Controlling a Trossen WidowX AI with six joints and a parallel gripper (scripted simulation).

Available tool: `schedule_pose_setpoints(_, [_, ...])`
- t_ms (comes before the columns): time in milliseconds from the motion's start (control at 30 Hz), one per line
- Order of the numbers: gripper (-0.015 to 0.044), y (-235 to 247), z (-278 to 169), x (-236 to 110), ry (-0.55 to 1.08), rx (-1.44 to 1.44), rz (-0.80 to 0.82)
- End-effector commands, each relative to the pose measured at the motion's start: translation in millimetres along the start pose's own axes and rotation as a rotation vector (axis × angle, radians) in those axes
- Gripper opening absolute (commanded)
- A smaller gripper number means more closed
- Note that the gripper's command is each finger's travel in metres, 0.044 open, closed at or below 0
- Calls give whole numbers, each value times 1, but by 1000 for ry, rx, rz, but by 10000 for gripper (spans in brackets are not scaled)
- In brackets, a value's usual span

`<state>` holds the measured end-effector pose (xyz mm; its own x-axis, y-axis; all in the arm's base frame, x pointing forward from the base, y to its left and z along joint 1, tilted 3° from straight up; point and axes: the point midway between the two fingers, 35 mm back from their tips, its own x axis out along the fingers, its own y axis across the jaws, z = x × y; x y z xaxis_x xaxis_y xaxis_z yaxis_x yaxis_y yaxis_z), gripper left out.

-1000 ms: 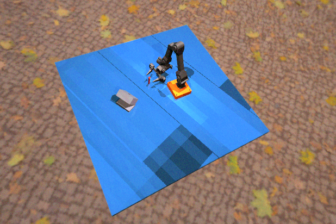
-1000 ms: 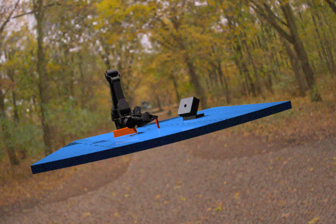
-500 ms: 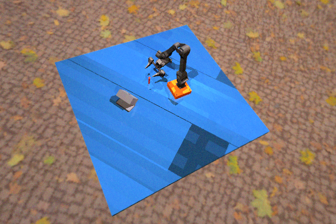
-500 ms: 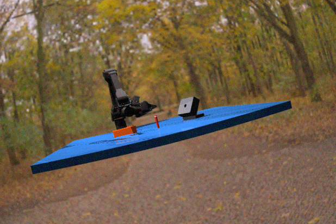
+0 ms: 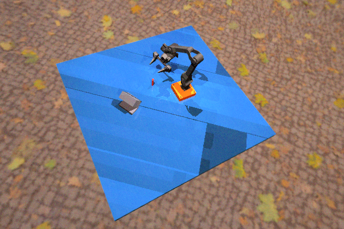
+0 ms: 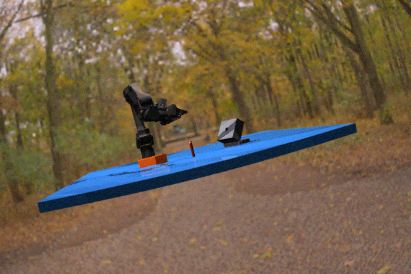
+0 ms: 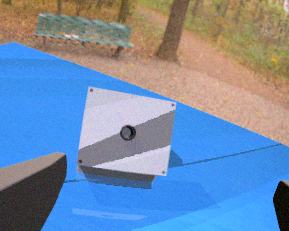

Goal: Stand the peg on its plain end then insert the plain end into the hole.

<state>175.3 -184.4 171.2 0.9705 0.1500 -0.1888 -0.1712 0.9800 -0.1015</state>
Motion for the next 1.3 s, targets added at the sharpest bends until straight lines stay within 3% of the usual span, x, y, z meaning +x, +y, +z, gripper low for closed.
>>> schedule_pose_setpoints(0, [440, 4, -4, 7, 75, 38, 52])
schedule_pose_setpoints(667, [440, 22, -47, 37, 675, 210, 266])
schedule_pose_setpoints(1267, [440, 15, -61, 43, 1262, 163, 168])
